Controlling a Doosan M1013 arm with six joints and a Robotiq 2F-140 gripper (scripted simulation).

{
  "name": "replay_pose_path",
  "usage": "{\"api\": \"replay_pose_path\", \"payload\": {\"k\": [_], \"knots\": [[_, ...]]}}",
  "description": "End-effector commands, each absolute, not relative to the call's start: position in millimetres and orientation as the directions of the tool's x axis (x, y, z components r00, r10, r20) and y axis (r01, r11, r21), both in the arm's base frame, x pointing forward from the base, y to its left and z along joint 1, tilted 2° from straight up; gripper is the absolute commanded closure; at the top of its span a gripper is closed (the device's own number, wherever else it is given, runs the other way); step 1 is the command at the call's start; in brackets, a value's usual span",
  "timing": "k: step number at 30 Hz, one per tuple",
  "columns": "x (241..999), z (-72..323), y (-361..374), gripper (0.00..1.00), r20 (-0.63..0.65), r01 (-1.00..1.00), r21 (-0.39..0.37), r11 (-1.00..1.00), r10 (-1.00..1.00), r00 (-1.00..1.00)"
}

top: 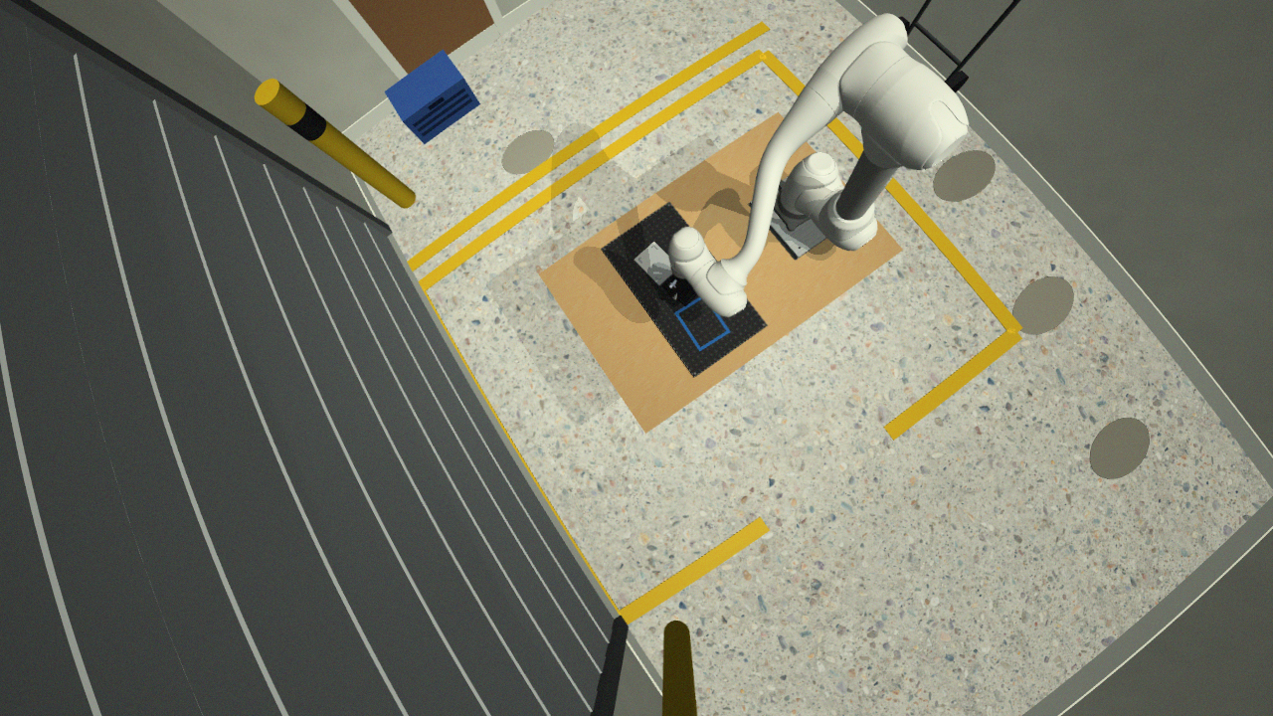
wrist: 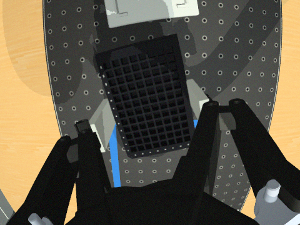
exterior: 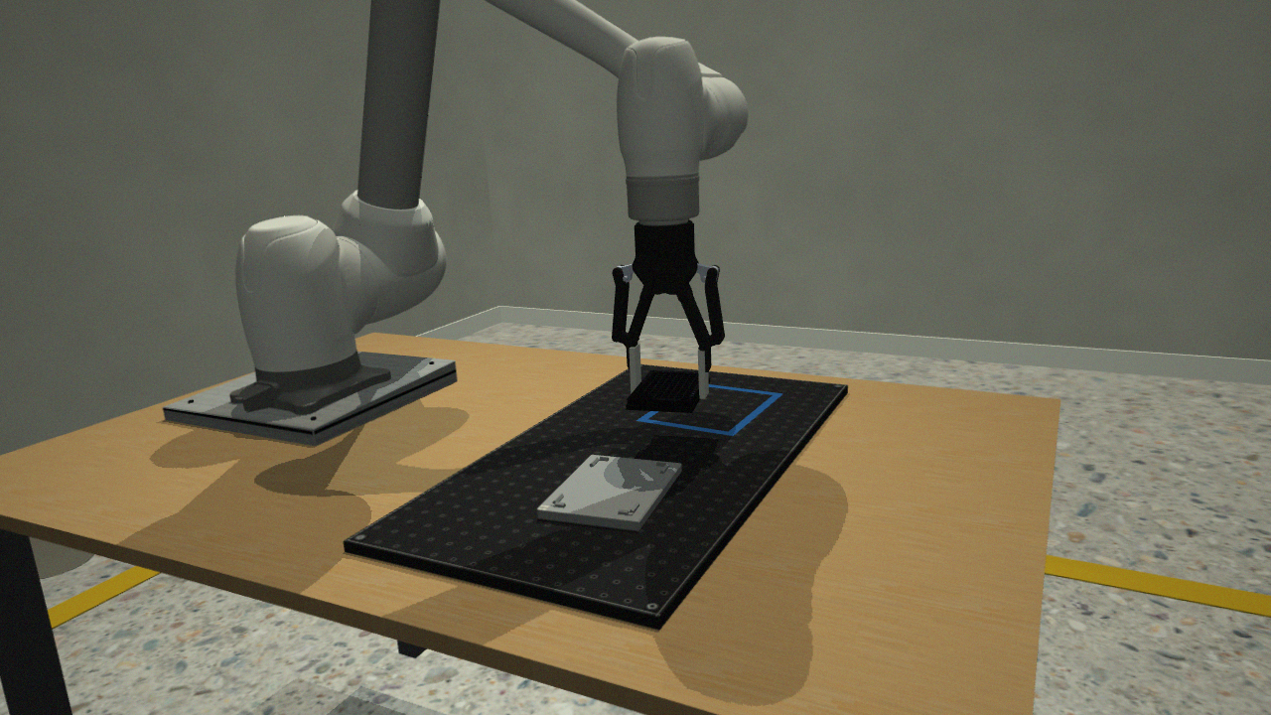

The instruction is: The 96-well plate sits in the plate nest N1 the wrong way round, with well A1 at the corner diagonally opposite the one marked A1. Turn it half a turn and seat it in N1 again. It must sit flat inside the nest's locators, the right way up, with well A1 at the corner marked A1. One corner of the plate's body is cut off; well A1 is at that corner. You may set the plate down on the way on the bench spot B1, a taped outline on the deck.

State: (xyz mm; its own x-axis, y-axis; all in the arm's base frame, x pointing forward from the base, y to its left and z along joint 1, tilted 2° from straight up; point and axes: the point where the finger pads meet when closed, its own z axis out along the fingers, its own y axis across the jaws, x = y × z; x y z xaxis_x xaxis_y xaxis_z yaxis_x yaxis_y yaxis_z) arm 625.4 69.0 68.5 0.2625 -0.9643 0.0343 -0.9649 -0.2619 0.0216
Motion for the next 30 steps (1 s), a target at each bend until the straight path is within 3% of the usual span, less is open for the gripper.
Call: {"api": "replay_pose_path", "payload": {"k": [1, 30], "knots": [[624.8, 68.0, 77.8, 1.0, 0.034, -0.965, 0.021, -0.262, -0.964, 0.262], [618.4, 61.7, 160.7, 1.0, 0.034, -0.965, 0.021, -0.262, -0.964, 0.262]]}}
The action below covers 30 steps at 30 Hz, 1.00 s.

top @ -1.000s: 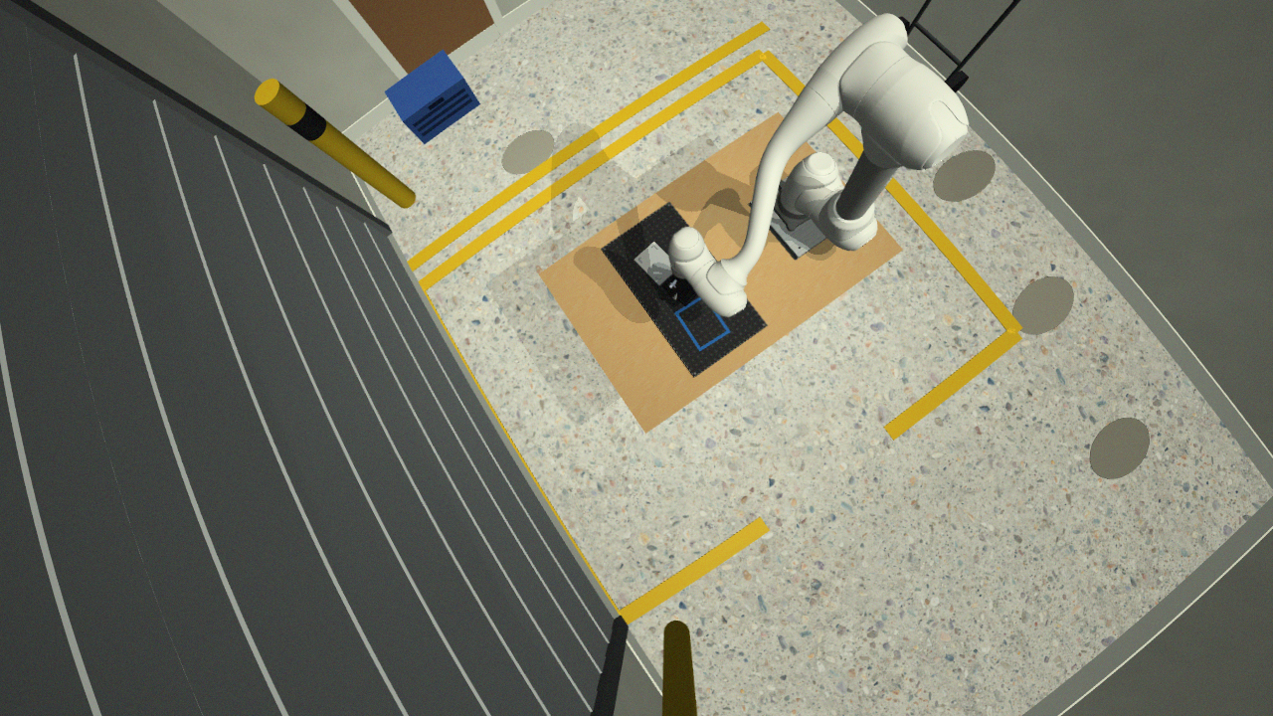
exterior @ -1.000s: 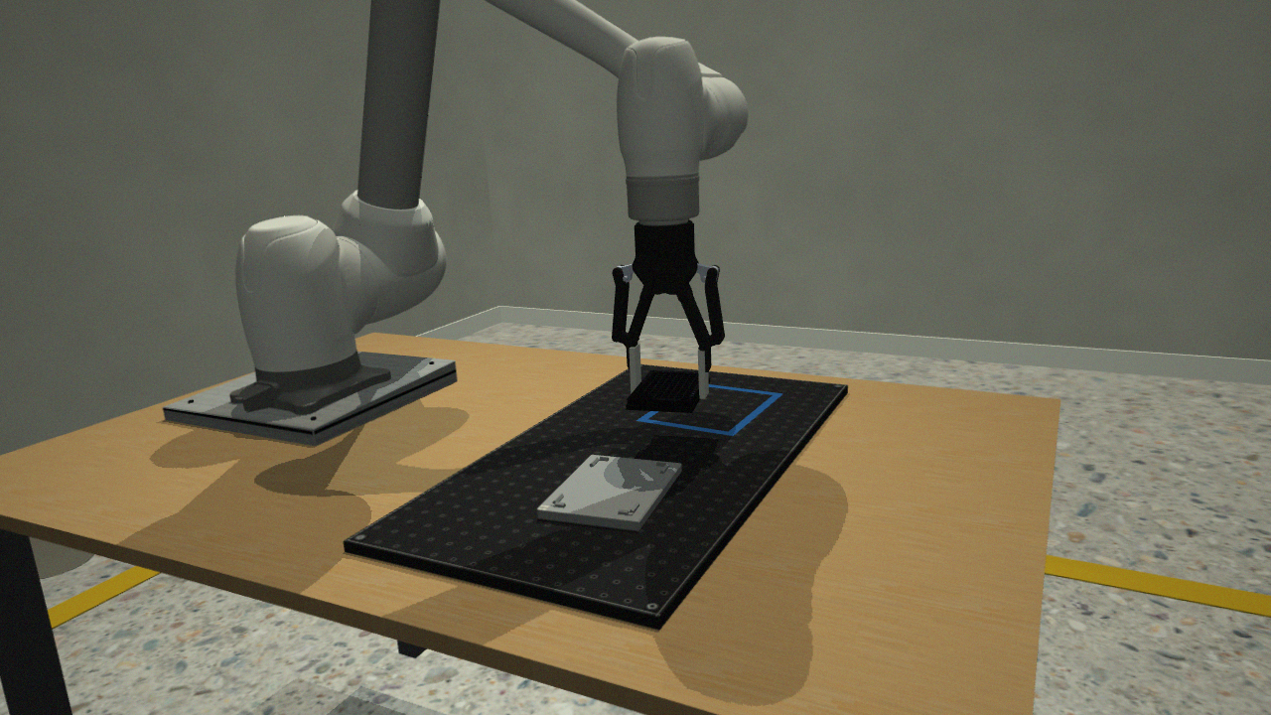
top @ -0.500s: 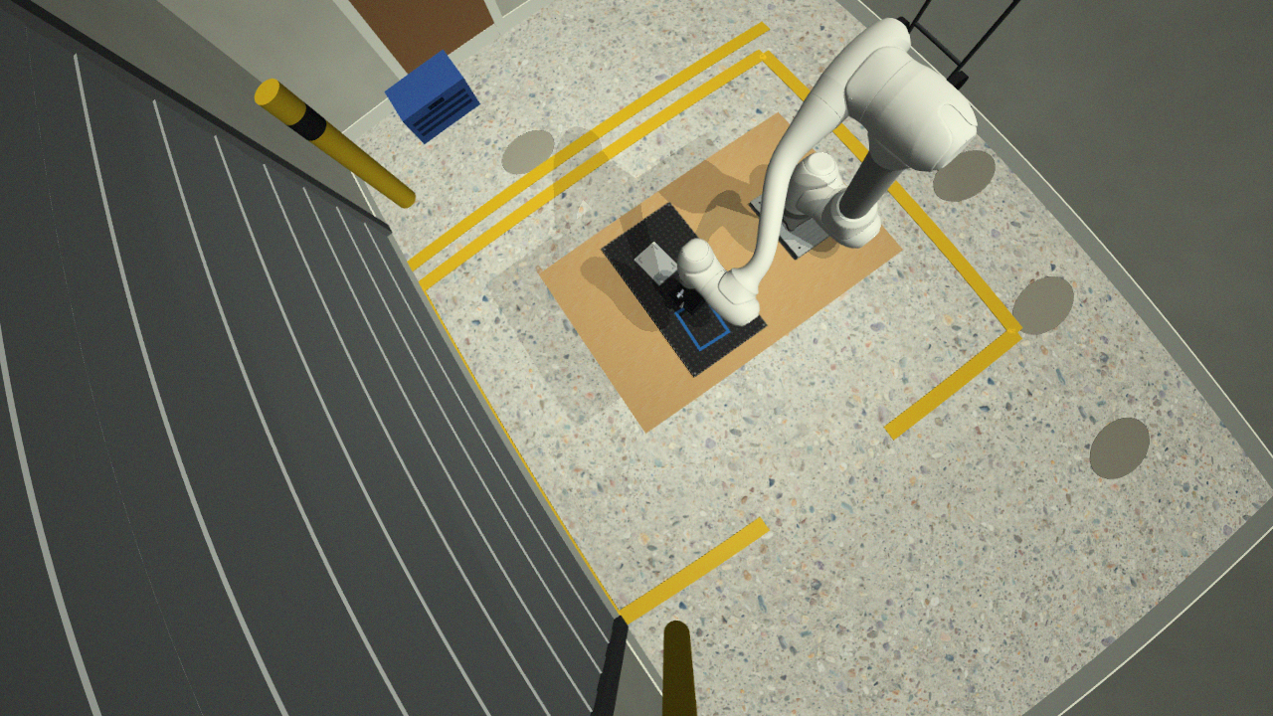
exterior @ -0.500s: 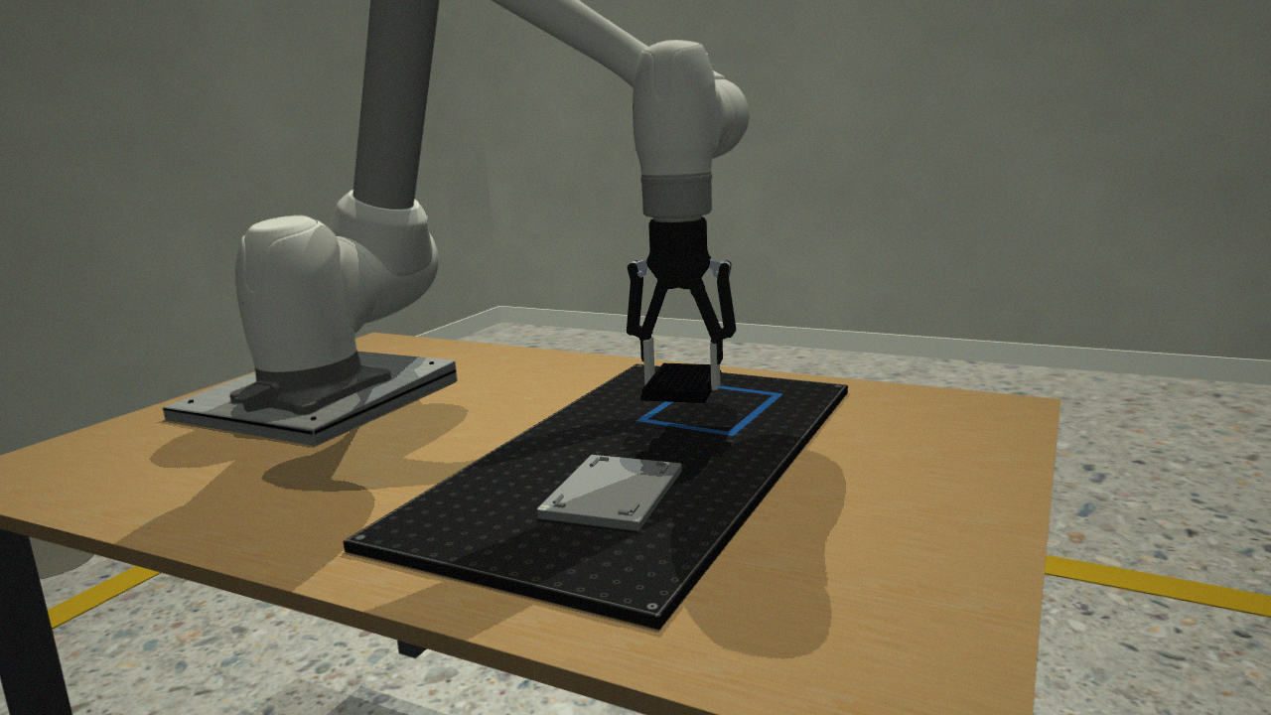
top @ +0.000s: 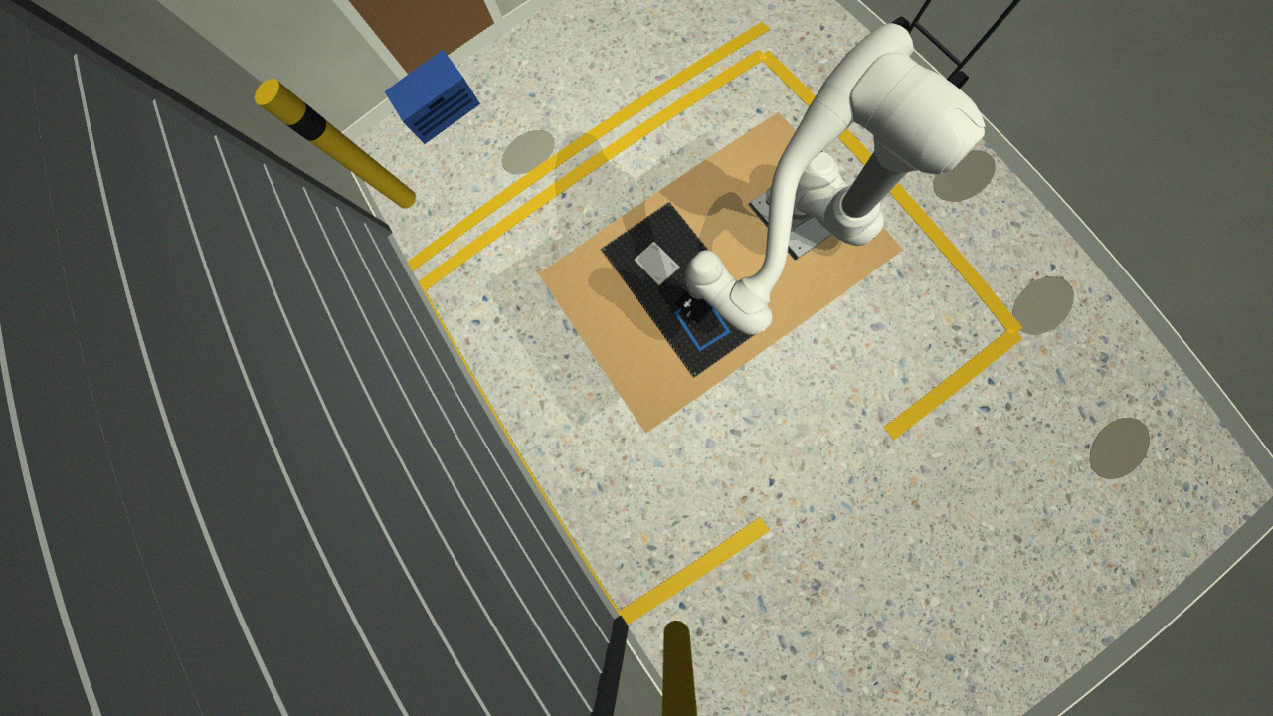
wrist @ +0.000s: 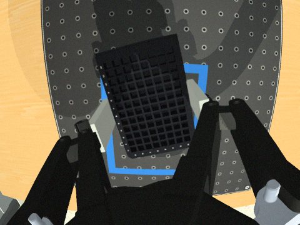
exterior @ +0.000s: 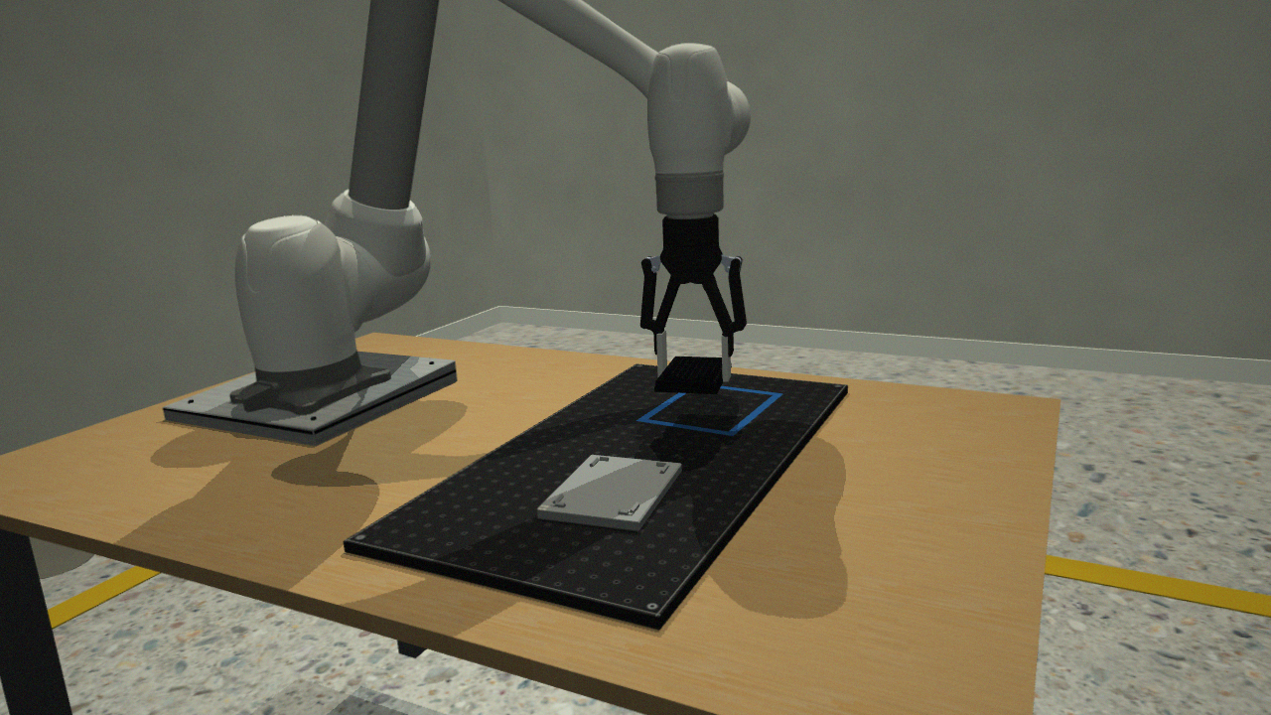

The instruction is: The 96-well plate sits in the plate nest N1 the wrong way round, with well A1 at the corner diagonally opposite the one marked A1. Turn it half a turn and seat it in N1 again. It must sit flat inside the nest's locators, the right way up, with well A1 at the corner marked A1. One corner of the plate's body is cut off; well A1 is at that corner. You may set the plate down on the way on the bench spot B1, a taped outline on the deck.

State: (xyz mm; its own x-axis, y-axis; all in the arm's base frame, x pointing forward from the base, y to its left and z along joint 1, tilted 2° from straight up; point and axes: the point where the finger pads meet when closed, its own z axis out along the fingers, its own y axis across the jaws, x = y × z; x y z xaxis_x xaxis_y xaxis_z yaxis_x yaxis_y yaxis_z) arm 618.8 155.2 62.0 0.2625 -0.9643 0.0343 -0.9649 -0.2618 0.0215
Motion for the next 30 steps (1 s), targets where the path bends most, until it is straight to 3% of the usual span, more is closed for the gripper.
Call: {"api": "replay_pose_path", "payload": {"k": [1, 30], "knots": [[618.1, 61.5, 164.0, 1.0, 0.034, -0.965, 0.021, -0.262, -0.964, 0.262], [613.7, 57.2, 220.6, 1.0, 0.033, -0.942, 0.024, -0.335, -0.942, 0.335]]}}
